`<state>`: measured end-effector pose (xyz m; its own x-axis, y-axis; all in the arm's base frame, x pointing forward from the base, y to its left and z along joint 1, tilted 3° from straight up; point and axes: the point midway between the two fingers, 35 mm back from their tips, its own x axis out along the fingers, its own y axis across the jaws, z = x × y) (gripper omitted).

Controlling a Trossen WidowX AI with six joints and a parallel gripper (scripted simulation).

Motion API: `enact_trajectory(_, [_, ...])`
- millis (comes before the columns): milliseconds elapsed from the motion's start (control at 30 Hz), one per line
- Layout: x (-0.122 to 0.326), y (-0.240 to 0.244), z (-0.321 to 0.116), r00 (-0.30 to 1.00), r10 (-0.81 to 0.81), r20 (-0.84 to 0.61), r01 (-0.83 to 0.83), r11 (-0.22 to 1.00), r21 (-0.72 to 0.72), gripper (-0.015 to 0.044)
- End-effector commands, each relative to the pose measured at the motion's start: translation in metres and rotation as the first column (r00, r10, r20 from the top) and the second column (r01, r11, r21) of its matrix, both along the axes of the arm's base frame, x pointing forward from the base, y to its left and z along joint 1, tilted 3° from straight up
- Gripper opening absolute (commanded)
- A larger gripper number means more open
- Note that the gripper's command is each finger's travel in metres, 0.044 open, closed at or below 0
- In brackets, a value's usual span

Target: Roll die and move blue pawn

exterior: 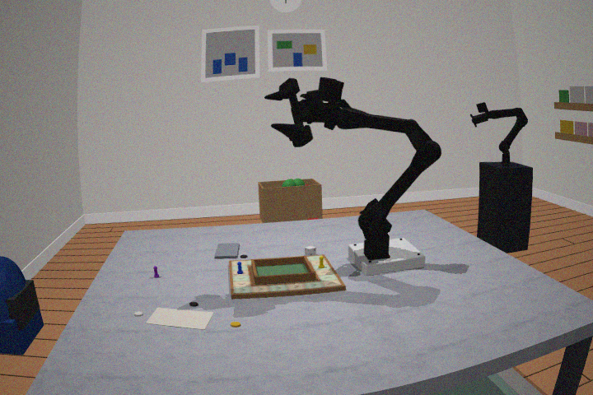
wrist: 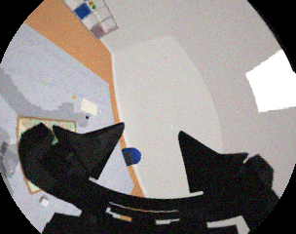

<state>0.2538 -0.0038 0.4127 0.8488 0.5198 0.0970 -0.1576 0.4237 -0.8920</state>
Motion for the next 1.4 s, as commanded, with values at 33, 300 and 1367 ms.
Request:
enact_trajectory(33, [0.006,-0.008,-0.006,0.999,-0.031,-0.028,0.032,0.999,0.018,0.0348])
enact_trajectory(300, [0.052,-0.093,-0.102,0.844,-0.339,-0.416,0.406,0.910,0.081,0.0275])
enact_trajectory(1367, [-0.079,-0.169,-0.360,-0.335,-0.371,-0.866,0.423,0.762,-0.490,0.0275])
